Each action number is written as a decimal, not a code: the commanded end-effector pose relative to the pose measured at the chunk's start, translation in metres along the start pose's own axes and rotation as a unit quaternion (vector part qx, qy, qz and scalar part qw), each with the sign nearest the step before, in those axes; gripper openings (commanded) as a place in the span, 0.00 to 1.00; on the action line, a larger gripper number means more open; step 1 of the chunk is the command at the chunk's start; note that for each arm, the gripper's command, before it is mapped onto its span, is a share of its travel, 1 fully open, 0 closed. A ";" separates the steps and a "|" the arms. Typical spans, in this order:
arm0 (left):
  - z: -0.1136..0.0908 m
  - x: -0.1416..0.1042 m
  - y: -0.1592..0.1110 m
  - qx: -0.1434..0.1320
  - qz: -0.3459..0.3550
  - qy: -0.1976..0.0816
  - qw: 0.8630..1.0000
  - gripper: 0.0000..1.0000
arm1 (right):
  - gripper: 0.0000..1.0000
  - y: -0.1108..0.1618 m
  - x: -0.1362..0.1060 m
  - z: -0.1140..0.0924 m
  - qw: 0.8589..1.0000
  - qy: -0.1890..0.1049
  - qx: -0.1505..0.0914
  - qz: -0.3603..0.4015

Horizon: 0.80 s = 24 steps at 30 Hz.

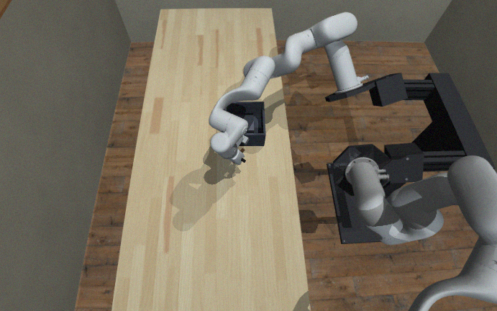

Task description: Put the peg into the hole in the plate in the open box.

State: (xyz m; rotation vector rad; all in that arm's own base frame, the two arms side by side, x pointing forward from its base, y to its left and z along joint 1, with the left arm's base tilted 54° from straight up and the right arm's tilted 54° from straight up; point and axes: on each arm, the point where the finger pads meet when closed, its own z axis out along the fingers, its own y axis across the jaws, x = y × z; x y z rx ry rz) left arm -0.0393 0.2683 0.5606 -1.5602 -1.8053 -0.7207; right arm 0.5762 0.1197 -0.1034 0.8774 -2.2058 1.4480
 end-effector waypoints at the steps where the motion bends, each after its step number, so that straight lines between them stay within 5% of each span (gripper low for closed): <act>1: -0.001 0.001 0.000 -0.001 -0.001 0.002 1.000 1.00 | 0.00 -0.001 0.007 -0.024 1.000 -0.003 0.000 0.001; 9: -0.001 0.001 0.000 -0.001 -0.001 0.002 1.000 1.00 | 0.00 -0.001 0.013 -0.041 1.000 -0.003 0.000 0.001; 24: -0.001 0.001 0.000 -0.001 -0.001 0.002 1.000 1.00 | 0.00 -0.001 0.014 -0.042 0.999 -0.003 -0.012 0.034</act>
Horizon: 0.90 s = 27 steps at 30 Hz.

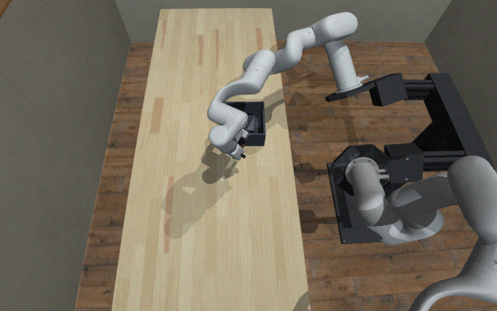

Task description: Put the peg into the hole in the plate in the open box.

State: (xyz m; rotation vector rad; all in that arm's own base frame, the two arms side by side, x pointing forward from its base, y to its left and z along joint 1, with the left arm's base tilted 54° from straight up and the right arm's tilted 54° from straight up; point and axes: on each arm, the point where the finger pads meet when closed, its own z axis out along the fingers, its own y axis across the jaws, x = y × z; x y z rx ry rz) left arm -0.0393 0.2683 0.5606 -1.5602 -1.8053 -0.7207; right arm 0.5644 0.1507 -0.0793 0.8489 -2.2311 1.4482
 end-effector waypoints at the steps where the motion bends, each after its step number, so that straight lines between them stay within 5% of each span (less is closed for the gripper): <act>1: -0.001 0.001 0.000 -0.001 -0.001 0.002 1.000 1.00 | 0.00 -0.001 0.000 -0.003 0.999 -0.003 -0.011 0.030; 13: -0.001 0.001 0.000 -0.001 -0.001 0.002 1.000 1.00 | 0.00 -0.001 0.000 -0.003 0.984 -0.003 -0.062 0.168; 27: -0.001 0.001 0.000 -0.001 -0.001 0.002 1.000 1.00 | 0.00 0.000 -0.001 -0.004 0.914 -0.003 -0.140 0.381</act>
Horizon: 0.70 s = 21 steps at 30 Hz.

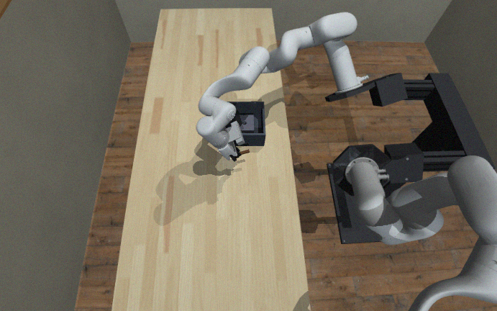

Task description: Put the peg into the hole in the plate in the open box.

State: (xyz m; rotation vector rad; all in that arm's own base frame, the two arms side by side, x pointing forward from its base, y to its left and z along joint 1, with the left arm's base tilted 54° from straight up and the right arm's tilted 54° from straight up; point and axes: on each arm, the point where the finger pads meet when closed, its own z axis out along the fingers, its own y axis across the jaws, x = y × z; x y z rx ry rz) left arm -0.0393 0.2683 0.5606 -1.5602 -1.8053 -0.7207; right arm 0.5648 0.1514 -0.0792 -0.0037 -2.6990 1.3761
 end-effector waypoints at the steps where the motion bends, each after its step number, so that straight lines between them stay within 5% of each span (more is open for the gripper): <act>1: -0.001 0.001 0.000 -0.001 -0.001 0.002 1.000 1.00 | 0.00 0.001 0.000 -0.003 0.997 -0.026 -0.038 0.064; 10: -0.001 0.001 0.000 -0.001 -0.001 0.002 1.000 1.00 | 0.00 0.001 0.000 -0.003 0.989 -0.025 -0.064 0.130; 21: -0.001 0.001 0.000 -0.001 -0.001 0.002 1.000 1.00 | 0.00 0.001 0.000 -0.003 0.988 -0.024 -0.068 0.140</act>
